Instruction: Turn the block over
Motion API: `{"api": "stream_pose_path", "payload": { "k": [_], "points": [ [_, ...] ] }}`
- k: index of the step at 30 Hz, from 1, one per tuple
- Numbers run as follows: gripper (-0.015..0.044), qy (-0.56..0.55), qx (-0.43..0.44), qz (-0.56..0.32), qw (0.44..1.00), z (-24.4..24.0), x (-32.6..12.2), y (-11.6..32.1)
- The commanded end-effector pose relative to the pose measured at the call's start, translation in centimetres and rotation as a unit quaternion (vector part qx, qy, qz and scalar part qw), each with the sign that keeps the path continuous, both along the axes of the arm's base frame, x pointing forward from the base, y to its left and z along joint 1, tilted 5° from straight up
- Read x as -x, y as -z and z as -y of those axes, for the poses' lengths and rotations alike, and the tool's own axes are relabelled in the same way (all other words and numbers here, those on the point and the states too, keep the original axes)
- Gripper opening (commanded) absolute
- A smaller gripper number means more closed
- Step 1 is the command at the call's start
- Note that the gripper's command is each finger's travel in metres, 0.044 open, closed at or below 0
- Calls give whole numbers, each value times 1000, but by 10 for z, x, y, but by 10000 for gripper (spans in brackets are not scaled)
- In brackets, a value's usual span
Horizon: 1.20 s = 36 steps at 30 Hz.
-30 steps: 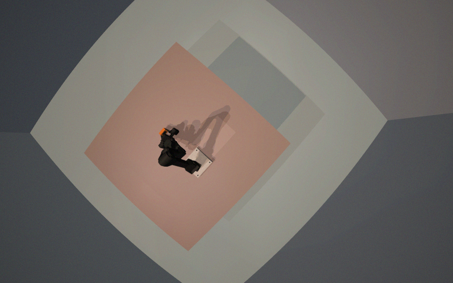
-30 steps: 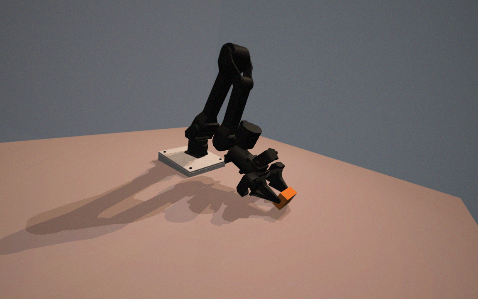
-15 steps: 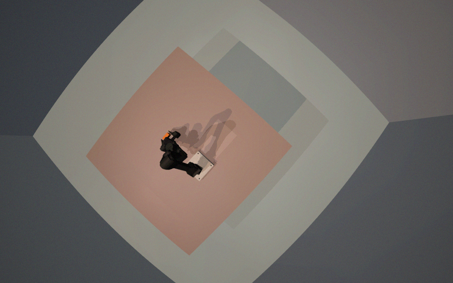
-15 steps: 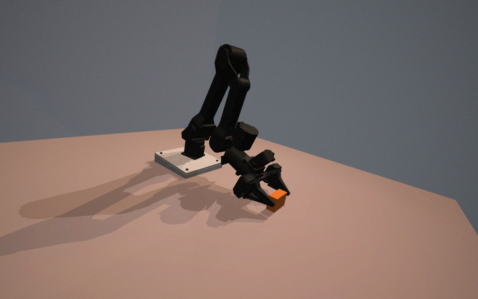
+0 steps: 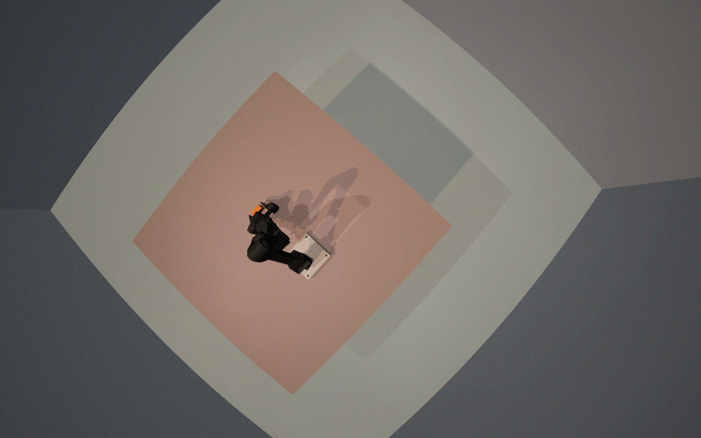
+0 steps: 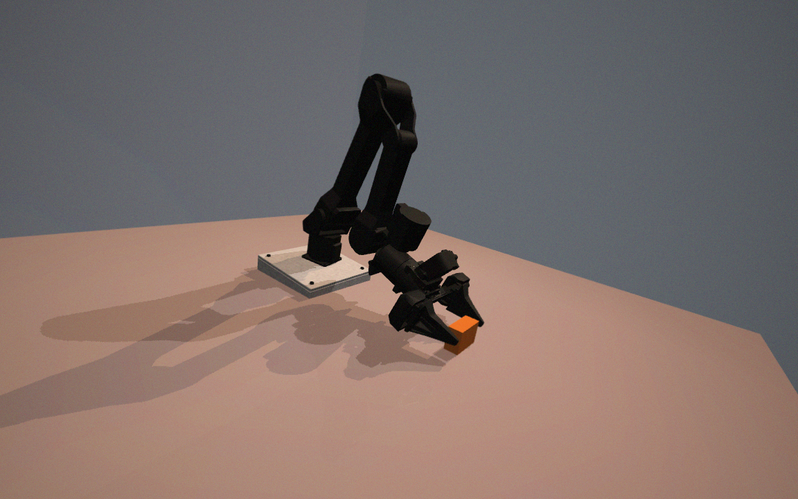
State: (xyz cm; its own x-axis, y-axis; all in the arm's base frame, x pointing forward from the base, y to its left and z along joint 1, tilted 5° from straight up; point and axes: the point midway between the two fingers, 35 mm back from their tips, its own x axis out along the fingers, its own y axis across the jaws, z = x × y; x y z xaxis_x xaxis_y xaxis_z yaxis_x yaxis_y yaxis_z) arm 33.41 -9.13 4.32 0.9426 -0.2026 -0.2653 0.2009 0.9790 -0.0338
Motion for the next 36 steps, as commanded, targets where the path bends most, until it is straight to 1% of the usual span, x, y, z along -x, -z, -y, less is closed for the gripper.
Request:
{"api": "stream_pose_path", "payload": {
  "k": [1,11,17,23,25,27,34,36],
  "points": [
    [440,-1,-3,1,1000,-1,0,0],
    [440,0,-6,-10,1000,1,-3,1],
    [440,4,-27,-105,994,6,-22,-4],
    [440,7,-47,-203,978,4,-14,-33],
    [440,8,-46,-211,976,3,-11,-53],
    [440,8,-49,-228,972,1,-4,-60],
    [440,8,-61,-288,956,-7,22,-71],
    [440,8,-62,-293,954,-8,25,-73]
  ]
}}
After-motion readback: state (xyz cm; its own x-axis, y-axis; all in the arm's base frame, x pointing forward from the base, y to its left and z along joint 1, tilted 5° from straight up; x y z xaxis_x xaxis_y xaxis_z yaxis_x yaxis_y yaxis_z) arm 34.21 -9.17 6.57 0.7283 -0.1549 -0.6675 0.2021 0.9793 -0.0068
